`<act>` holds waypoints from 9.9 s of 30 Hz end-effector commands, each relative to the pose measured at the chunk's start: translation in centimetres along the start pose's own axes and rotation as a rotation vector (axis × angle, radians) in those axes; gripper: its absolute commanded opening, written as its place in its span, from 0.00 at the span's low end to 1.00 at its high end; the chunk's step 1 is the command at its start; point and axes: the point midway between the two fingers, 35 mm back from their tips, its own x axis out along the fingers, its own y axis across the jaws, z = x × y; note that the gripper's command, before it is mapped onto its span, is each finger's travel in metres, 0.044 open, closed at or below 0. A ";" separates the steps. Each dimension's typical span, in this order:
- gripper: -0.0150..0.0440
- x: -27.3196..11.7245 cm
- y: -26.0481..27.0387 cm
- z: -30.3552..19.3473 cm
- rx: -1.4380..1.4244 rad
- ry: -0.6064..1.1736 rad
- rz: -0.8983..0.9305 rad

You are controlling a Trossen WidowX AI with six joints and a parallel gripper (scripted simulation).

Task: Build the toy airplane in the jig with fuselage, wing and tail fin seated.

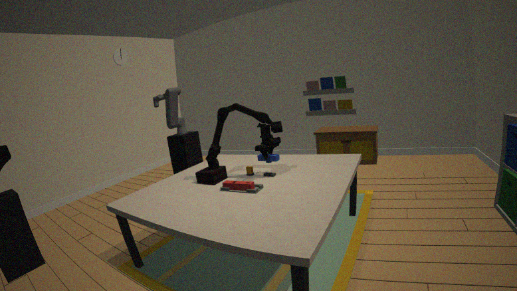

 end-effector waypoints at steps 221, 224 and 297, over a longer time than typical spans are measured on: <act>1.00 -4.1 -27.5 -6.6 0.399 -0.003 -0.024; 1.00 -4.1 -27.5 -6.6 0.105 0.001 -0.024; 1.00 5.0 -2.0 -14.2 -0.040 0.010 0.003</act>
